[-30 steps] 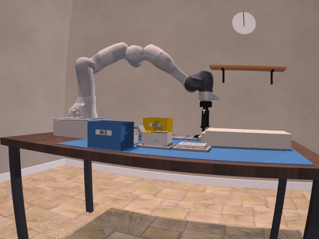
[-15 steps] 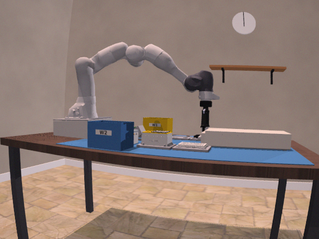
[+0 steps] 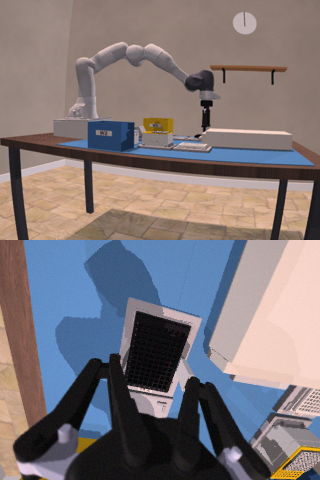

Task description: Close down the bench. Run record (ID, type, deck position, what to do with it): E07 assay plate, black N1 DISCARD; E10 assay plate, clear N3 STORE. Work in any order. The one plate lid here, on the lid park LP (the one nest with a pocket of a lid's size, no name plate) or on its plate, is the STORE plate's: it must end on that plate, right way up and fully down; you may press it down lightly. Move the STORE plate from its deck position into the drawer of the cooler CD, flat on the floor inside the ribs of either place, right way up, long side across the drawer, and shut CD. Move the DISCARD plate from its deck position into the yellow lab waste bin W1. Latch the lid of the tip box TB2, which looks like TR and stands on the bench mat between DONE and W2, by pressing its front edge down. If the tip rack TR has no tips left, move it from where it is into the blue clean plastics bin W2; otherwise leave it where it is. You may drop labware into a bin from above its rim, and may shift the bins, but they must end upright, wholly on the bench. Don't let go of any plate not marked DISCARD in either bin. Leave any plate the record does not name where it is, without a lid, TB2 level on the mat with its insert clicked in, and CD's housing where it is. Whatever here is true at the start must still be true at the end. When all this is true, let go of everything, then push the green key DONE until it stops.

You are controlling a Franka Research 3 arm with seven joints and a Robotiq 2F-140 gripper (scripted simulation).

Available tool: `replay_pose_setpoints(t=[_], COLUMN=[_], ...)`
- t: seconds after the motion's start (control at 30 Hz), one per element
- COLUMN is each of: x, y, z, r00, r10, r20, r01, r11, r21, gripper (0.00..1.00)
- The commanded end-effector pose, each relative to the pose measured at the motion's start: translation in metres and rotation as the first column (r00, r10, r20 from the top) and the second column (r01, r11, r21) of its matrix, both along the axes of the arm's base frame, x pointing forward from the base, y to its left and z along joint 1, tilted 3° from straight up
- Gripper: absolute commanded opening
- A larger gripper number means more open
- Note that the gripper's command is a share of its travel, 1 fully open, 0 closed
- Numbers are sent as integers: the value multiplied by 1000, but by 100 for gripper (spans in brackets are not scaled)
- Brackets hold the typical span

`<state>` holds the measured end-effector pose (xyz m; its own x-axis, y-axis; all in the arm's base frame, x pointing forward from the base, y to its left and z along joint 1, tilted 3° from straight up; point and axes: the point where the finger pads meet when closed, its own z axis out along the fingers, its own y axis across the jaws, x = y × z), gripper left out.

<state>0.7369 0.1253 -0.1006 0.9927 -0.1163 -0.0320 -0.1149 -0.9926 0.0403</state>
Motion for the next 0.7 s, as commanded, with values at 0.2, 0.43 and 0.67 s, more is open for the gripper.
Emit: replay_pose_setpoints(t=[0.2, 0.43, 0.67], x=[0, 0, 0], y=[-1, 0, 0], z=[4, 11, 20], r00=[1000, 1000, 1000], r10=[-1, -1, -1], r20=[-2, -2, -2], r01=[1, 1, 1], r11=[1000, 1000, 1000], r21=[0, 0, 0], gripper=[0, 0, 0])
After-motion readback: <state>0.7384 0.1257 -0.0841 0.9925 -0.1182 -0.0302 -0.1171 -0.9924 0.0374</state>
